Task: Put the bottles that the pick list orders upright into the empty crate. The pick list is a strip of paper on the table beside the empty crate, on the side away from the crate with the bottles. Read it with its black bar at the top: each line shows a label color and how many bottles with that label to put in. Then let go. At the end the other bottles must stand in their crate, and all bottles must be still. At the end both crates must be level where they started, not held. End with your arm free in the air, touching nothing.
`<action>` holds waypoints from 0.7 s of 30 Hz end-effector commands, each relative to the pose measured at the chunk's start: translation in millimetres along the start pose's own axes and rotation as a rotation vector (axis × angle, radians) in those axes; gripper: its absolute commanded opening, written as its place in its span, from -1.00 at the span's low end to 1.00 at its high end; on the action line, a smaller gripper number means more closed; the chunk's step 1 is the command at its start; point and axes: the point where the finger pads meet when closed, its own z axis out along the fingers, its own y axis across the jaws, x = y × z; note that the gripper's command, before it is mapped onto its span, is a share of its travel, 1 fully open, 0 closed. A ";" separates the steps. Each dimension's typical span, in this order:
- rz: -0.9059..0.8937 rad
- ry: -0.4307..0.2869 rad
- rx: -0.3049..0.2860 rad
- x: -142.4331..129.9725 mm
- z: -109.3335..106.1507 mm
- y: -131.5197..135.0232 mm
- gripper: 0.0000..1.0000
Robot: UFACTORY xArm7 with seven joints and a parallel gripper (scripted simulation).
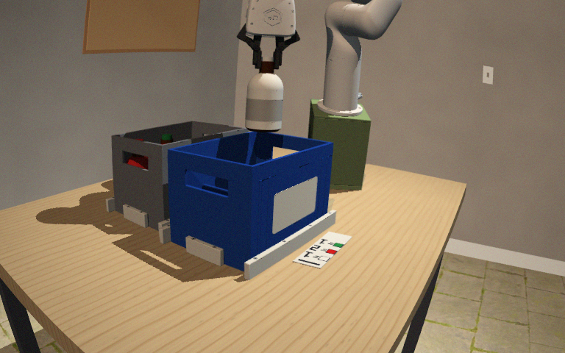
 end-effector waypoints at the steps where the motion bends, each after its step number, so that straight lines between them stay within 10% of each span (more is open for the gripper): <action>1: 0.000 -0.002 0.004 -0.8 -1.4 -1.3 -1.00; 21: 0.000 -0.002 0.004 -0.6 4.6 -1.3 -1.00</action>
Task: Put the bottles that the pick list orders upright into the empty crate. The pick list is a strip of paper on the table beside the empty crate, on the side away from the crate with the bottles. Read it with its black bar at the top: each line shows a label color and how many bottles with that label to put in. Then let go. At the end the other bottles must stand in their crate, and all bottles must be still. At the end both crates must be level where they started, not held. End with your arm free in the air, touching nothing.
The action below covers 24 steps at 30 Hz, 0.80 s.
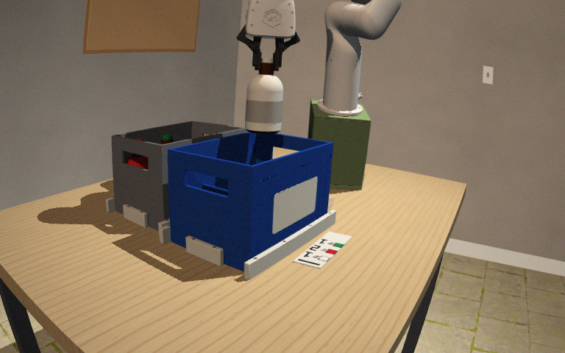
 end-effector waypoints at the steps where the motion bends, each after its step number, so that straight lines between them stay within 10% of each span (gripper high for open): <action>1: 0.000 -0.002 0.003 -0.8 2.4 -1.2 -1.00; 24: 0.000 -0.002 0.003 -0.9 22.5 -1.3 -1.00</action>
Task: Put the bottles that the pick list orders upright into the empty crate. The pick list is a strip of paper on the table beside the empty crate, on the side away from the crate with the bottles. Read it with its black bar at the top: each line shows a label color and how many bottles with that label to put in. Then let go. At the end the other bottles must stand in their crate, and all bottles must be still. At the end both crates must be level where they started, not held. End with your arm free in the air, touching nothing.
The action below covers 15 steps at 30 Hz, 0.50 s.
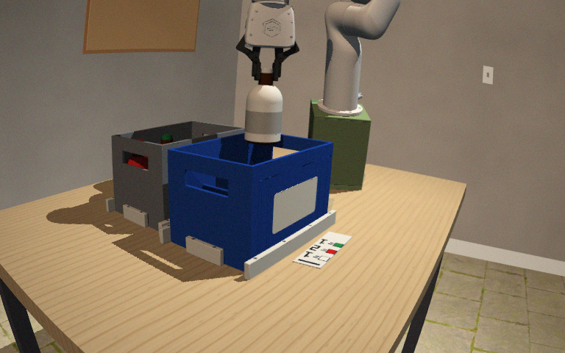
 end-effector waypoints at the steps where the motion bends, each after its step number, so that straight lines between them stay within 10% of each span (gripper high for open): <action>1: 0.000 -0.002 0.003 -0.9 0.7 -1.3 -1.00; 15: 0.000 -0.002 0.003 -0.9 14.7 -1.3 -1.00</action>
